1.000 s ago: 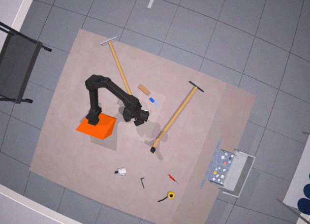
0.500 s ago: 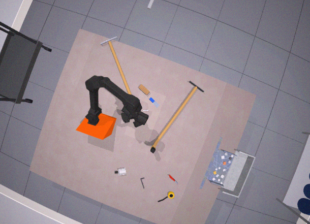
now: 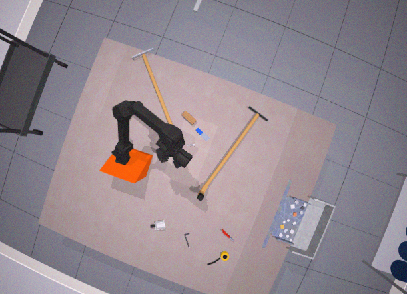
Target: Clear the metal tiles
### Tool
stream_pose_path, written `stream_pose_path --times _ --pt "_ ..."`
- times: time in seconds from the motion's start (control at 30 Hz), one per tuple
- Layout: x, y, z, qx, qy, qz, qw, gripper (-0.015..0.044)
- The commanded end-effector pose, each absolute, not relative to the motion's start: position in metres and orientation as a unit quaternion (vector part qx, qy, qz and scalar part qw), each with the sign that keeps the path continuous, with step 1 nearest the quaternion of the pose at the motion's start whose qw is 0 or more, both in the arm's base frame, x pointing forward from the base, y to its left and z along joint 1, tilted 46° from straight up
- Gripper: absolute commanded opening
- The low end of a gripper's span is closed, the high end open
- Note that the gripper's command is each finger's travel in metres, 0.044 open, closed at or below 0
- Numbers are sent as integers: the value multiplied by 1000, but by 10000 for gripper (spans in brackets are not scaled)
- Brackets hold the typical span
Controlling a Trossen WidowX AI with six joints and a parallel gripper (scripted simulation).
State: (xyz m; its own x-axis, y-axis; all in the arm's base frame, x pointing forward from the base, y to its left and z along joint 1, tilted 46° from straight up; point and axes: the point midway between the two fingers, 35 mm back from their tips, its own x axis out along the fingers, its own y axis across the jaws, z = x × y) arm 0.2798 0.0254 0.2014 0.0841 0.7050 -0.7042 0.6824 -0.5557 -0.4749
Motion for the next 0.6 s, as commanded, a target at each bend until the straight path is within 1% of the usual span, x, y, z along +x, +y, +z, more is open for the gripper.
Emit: stream_pose_path --times 0.0,0.4,0.57 --pt "288 20 193 -739 -483 469 -16 131" --pt "319 -1 166 -754 -519 368 -164 440" --pt "332 -10 155 -751 -528 326 -227 440"
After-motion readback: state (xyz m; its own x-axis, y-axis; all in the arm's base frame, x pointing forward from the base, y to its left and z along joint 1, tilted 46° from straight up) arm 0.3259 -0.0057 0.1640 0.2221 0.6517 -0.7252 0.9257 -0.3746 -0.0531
